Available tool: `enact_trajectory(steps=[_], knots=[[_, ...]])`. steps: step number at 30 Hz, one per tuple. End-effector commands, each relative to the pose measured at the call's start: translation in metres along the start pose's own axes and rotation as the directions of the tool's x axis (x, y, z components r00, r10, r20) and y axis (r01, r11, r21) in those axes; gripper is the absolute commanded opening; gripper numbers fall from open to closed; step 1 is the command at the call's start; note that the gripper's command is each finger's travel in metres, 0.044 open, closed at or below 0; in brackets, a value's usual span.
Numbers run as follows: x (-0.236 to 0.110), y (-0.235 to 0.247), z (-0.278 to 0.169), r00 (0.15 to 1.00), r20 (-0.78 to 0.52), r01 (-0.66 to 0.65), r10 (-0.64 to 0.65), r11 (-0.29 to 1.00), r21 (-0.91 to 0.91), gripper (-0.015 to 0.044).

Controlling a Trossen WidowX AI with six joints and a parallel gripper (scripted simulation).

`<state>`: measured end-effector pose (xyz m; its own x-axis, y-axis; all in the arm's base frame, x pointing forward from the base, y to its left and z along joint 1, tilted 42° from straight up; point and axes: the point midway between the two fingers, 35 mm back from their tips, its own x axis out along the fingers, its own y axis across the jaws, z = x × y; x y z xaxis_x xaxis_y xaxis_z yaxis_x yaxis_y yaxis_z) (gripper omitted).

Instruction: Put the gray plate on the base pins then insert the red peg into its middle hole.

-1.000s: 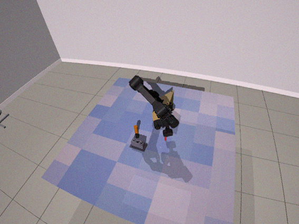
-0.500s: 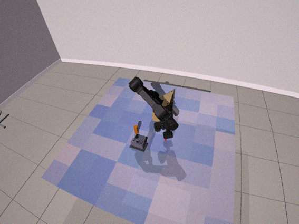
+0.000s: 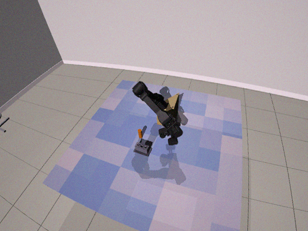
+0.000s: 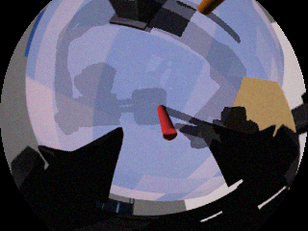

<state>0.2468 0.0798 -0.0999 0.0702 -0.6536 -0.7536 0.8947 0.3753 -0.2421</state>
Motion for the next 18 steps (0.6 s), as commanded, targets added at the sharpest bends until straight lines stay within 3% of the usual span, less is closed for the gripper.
enact_trajectory(steps=[1,13,18], knots=[[0.009,-0.004,0.001,1.000,0.008,0.007,-0.007,1.000,-0.008,0.0440],[0.025,-0.005,0.001,1.000,0.010,0.008,-0.008,1.000,-0.008,0.0440],[0.025,-0.005,0.001,1.000,0.010,0.008,-0.008,1.000,-0.008,0.0309]])
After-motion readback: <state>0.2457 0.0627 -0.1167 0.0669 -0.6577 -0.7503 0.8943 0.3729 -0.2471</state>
